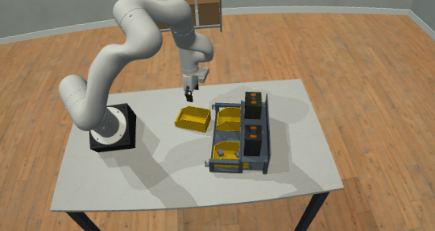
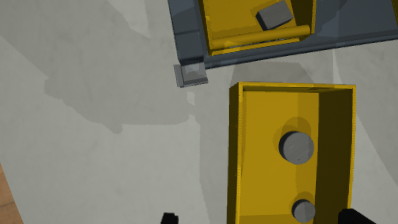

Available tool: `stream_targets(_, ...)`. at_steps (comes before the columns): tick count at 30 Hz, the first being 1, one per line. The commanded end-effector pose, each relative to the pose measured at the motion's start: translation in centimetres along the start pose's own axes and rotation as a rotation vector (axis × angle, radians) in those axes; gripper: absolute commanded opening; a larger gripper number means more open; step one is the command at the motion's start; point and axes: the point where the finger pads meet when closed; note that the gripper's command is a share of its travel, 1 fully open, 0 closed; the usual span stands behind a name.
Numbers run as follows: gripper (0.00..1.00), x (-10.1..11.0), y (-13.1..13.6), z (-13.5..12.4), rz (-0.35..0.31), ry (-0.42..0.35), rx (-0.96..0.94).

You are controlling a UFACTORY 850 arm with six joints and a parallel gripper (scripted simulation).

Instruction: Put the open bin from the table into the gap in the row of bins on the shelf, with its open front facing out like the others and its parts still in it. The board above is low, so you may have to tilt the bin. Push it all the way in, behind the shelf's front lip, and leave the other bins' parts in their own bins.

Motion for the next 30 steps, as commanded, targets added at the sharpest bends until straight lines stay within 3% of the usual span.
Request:
stream_targets(1,1.0,0.22,-0.05,0.07,0.001,0.001,0.0)
stream_targets(30,1.0,0.55,-0.05,0.07,0.001,0.001,0.0)
Point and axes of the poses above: the point where the finger pads meet when closed, its own x axis back along the fingers, its own y axis across the jaws, z = x × y, and after that the axes turned 11 degrees about x, right-handed
